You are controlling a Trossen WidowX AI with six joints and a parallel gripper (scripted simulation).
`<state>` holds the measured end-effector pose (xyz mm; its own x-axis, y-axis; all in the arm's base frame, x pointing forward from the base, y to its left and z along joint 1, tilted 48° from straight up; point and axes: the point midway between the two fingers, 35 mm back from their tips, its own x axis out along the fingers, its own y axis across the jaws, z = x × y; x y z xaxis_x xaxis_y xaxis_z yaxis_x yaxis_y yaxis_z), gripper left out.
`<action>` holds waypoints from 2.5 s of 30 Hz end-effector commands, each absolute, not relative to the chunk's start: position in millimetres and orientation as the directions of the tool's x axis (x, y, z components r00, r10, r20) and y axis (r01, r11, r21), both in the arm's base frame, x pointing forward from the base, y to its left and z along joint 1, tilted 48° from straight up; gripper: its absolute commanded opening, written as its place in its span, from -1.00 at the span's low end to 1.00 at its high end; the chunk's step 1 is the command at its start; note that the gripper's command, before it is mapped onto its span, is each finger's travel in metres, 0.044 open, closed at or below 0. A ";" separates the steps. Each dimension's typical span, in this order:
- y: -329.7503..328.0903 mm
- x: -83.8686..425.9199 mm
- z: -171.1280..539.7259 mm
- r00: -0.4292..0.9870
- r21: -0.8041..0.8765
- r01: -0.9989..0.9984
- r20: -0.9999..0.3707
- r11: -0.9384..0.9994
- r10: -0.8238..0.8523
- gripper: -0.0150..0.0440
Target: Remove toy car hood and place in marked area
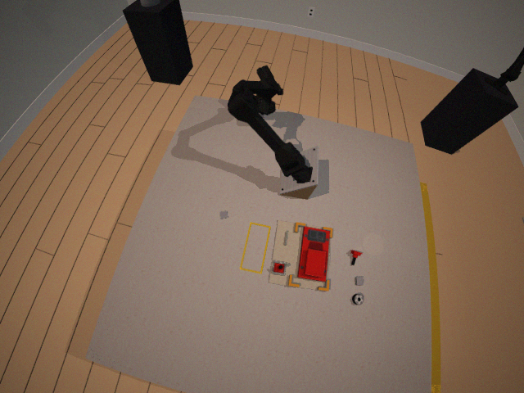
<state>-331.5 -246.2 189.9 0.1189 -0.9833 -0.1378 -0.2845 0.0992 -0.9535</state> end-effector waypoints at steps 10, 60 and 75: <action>-259.4 -323.5 196.6 0.132 -0.971 -0.208 -0.151 0.122 -0.980 0.40; -402.6 20.9 371.4 0.556 -0.826 0.445 -0.049 0.347 -0.830 1.00; -360.4 204.5 335.9 0.784 -0.584 0.391 -0.195 0.712 -0.590 1.00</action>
